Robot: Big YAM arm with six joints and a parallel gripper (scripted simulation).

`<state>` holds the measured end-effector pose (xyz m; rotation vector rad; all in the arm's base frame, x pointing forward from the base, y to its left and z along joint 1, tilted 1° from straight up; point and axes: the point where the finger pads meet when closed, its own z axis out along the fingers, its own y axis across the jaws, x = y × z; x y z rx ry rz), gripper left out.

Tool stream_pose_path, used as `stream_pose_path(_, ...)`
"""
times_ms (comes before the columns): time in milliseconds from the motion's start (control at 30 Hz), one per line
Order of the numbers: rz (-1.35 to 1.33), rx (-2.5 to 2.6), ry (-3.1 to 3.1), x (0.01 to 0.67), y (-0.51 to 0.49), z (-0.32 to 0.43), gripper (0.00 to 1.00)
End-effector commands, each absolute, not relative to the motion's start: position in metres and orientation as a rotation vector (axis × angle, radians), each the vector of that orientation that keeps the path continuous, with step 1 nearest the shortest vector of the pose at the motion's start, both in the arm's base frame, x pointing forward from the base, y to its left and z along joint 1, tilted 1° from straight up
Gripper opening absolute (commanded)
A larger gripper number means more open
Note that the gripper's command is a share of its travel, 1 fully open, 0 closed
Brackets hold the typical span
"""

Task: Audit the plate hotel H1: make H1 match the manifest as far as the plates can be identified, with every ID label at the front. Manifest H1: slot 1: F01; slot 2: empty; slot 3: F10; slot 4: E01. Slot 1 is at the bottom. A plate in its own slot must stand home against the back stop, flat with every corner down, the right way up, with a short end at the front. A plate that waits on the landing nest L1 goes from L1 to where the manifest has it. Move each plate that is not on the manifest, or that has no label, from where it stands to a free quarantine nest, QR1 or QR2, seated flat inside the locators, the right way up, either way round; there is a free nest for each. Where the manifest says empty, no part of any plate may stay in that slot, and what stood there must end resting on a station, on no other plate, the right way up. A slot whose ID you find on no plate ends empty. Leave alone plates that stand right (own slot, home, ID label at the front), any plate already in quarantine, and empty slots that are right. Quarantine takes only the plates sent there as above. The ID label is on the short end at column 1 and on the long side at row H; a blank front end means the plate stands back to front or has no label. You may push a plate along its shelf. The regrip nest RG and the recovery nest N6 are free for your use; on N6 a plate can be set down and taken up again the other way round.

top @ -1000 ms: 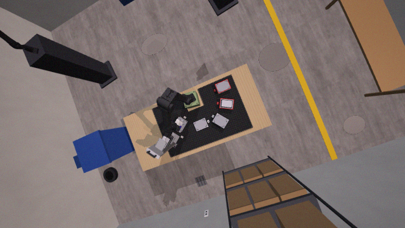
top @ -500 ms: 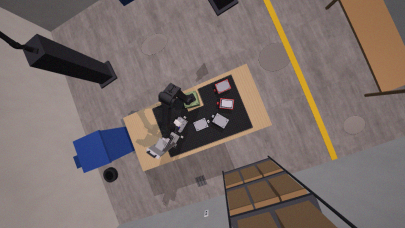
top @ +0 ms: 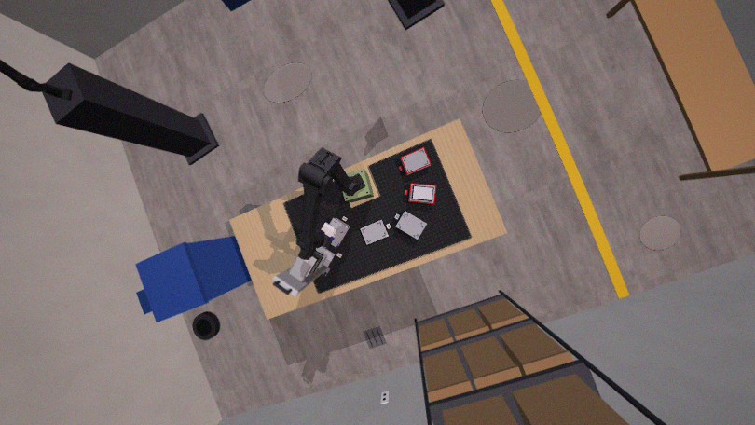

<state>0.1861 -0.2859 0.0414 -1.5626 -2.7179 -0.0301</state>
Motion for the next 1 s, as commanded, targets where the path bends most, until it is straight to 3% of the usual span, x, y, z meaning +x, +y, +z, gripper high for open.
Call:
stream_pose_path(0,0.011,-1.583,-2.762,0.197,-0.311,0.065,0.86)
stream_pose_path(333,0.027,-1.593,-2.779,0.197,-0.312,0.099,0.86)
stream_pose_path(967,-0.010,-1.215,-2.926,0.227,-0.258,0.081,0.86)
